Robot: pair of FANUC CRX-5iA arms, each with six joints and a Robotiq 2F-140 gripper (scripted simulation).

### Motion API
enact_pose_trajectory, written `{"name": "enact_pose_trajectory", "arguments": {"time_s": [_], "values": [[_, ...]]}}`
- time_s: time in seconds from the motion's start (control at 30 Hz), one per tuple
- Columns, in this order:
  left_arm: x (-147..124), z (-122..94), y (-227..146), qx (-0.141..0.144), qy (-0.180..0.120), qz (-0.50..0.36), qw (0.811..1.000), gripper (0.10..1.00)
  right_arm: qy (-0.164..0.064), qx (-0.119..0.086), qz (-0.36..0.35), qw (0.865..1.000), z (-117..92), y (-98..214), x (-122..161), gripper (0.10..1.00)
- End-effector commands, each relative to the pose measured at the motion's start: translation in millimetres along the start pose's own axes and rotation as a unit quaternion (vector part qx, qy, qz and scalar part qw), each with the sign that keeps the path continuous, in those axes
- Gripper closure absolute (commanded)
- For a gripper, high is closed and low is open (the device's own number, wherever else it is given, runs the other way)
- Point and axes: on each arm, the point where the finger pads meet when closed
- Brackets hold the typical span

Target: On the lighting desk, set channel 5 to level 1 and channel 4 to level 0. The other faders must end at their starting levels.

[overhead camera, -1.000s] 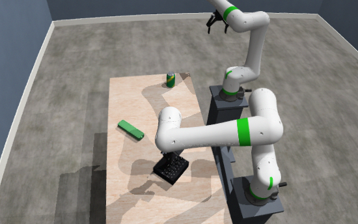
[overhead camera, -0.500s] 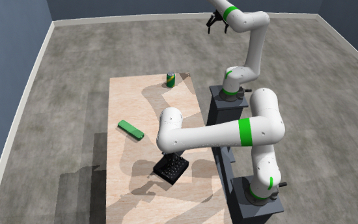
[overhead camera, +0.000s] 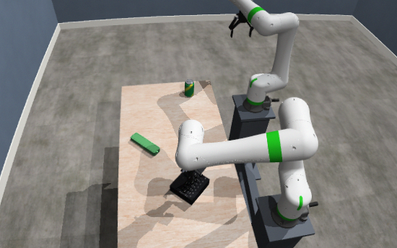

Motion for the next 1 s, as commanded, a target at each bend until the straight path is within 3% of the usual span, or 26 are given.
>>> {"name": "enact_pose_trajectory", "arguments": {"time_s": [0.0,0.97], "values": [[1,-1,0,0.000,-0.001,0.000,1.000,0.999,0.001,0.000,0.000,1.000,-1,0,0,0.098],[15,-1,0,0.000,-0.001,0.000,1.000,0.999,0.001,0.000,0.000,1.000,-1,0,0,0.098]]}}
Point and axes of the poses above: on each arm, the point where the finger pads meet when closed, its own z axis out along the fingers, its own y axis across the jaws, x = y × z, and after that the axes turned 1 degree about -z, right-handed
